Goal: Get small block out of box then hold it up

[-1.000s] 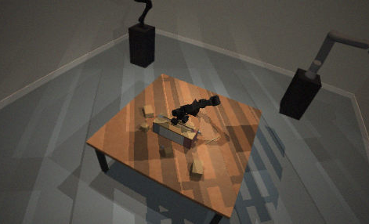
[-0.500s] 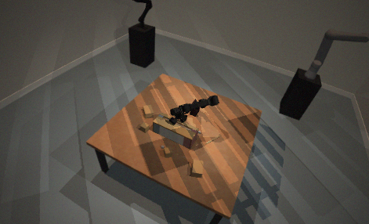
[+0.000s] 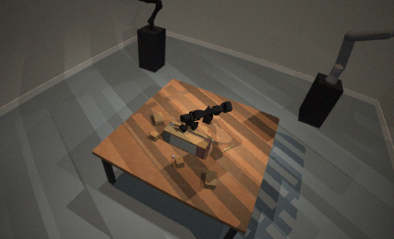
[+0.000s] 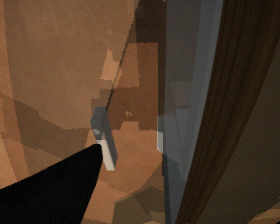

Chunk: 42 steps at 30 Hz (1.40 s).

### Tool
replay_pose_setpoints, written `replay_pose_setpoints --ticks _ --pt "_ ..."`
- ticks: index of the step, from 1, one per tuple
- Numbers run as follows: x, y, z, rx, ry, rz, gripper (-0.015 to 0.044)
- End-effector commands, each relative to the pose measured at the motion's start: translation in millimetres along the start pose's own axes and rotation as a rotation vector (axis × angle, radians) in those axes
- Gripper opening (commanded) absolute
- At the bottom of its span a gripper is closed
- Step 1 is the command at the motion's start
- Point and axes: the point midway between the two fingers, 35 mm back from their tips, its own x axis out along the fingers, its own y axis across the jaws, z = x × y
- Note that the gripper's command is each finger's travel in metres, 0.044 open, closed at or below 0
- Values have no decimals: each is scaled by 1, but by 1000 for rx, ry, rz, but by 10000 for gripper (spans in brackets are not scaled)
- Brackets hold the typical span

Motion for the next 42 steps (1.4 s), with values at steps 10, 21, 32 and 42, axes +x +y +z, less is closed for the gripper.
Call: replay_pose_setpoints --ticks 10,21,32,42 --pt "6 0 -13 -3 3 6 400" --pt "10 0 -24 -3 4 5 400" --pt "14 0 -34 -3 5 5 400" --pt "17 0 -44 -3 5 5 400"
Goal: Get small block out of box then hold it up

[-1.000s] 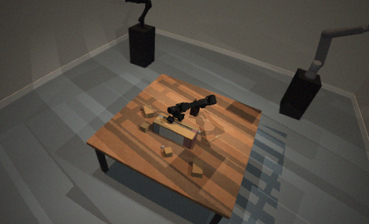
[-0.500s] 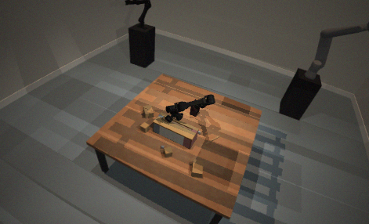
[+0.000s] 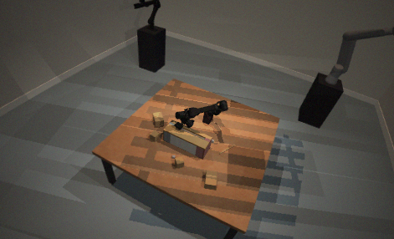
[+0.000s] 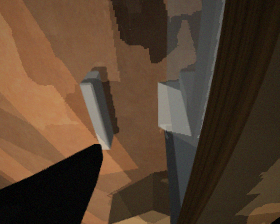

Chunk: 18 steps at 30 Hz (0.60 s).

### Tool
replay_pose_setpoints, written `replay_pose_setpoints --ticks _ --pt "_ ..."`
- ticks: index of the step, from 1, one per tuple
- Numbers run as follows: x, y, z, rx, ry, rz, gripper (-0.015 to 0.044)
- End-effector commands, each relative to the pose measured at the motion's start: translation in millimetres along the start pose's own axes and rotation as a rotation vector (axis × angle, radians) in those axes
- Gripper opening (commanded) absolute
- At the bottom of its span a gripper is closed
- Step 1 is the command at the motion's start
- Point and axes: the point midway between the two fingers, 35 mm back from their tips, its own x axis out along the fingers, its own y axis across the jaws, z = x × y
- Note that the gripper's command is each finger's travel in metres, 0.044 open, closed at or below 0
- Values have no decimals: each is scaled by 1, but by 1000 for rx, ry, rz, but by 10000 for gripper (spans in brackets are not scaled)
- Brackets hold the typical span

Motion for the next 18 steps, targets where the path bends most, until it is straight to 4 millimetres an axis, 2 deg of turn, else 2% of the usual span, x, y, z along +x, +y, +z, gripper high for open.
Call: replay_pose_setpoints --ticks 1,10,12,16,18 --pt "5 -1 -4 -9 2 5 400" --pt "4 -1 -10 -8 2 5 400" --pt "-8 -2 -14 -6 2 5 400" --pt "-48 0 -27 2 2 4 400" --pt "-56 1 -29 4 2 4 400"
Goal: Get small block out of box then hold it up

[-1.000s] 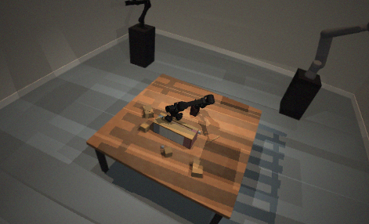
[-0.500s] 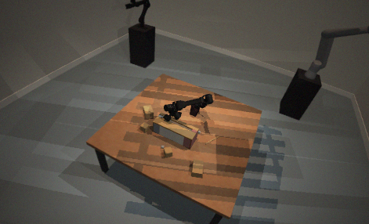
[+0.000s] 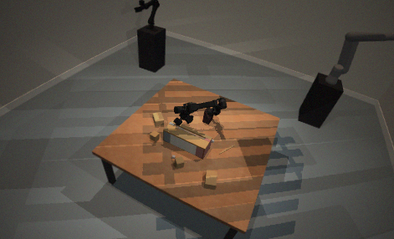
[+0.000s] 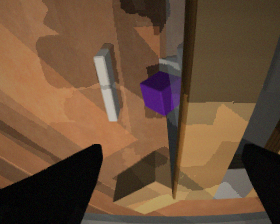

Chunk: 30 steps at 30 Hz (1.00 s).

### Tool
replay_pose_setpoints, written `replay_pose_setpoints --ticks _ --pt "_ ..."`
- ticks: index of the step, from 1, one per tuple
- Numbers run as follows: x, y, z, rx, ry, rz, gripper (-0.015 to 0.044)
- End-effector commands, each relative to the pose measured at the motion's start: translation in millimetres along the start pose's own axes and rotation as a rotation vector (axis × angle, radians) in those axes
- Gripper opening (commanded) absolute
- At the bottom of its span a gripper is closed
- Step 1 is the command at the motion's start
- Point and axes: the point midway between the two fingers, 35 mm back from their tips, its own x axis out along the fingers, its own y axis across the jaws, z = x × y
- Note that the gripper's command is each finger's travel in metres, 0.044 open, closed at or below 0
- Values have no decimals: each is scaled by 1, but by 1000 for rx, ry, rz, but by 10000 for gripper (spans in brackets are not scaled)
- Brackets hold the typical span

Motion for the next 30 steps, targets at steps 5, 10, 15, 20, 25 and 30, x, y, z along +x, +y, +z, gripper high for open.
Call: replay_pose_setpoints --ticks 5,10,15,20,25,30 --pt "-13 0 -6 7 9 -16 400" --pt "-13 0 -6 7 9 -16 400" --pt "-15 12 -35 143 58 -36 295" --pt "-14 15 -36 474 15 -56 285" --pt "-12 19 -38 945 -55 -66 285" --pt "-12 23 -40 1480 -143 -45 285"
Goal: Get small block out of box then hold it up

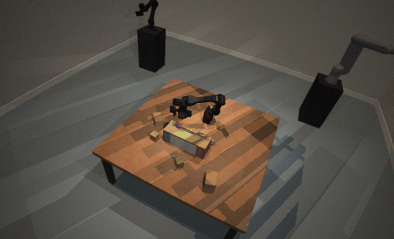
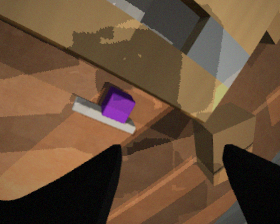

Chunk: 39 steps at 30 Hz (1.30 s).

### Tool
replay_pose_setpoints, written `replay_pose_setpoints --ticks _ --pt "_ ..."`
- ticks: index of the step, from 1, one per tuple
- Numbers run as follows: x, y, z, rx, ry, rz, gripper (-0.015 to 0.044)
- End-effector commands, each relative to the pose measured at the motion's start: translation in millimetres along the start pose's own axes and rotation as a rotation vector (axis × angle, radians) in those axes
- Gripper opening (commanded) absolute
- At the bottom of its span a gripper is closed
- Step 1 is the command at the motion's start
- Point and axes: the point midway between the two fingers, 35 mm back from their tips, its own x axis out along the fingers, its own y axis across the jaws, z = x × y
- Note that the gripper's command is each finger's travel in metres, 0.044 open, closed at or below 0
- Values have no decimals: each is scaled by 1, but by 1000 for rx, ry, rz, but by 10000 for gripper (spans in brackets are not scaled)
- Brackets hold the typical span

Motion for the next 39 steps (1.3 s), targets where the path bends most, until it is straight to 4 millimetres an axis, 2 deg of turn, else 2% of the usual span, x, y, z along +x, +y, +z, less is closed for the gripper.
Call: replay_pose_setpoints --ticks 1,10,22,33,34,39 --pt "4 3 -6 601 -56 58 285" --pt "4 4 -14 1538 -94 191 285" --pt "2 4 -20 2355 -47 377 285" --pt "0 4 -26 3078 117 592 285" --pt "0 4 -26 -3019 -134 -589 285" --pt "-2 3 -29 -2676 -218 -559 285"
